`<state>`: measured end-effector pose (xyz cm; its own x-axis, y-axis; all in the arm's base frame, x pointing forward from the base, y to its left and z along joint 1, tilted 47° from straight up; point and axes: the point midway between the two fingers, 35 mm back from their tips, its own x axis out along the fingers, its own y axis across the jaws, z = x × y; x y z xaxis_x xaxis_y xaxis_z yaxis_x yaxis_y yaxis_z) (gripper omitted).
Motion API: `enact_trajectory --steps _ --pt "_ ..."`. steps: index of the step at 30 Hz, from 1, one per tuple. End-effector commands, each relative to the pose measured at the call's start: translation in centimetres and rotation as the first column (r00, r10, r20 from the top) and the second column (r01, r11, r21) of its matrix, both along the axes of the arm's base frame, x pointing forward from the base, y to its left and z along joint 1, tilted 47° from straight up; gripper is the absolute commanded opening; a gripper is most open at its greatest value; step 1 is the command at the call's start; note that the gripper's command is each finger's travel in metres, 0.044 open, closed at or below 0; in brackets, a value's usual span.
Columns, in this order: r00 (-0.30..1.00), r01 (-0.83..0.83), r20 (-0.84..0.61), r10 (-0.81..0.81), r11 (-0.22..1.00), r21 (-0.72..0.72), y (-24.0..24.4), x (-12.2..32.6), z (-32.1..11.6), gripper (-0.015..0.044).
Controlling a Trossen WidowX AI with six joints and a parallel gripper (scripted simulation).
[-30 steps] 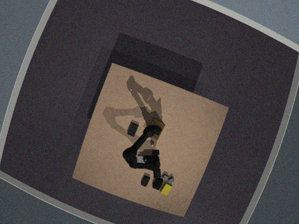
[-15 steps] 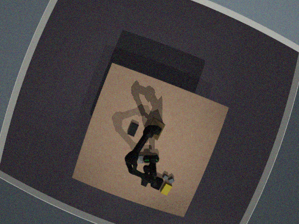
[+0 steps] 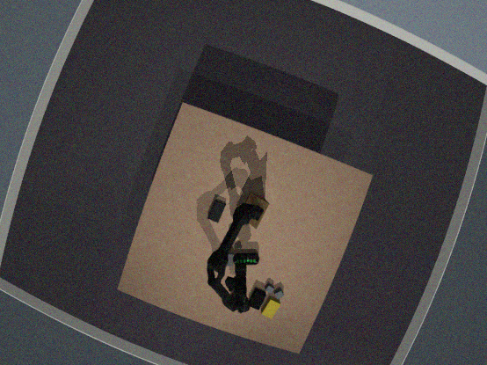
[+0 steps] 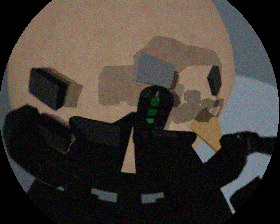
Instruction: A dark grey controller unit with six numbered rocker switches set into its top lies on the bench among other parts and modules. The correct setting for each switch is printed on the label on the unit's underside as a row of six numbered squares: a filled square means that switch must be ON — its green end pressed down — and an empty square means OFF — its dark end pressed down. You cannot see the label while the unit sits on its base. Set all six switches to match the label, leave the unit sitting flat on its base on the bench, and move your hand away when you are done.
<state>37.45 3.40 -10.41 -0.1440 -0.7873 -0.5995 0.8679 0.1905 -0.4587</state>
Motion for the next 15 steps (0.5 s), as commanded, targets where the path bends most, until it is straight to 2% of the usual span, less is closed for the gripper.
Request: enact_trajectory --steps 1,15 --pt "0.999 0.031 -0.025 -0.031 0.999 -0.026 -0.68 0.95 0.74 0.0000" --pt "1.000 0.022 -0.016 -0.023 1.000 -0.014 -0.49 0.66 0.51 0.0000"
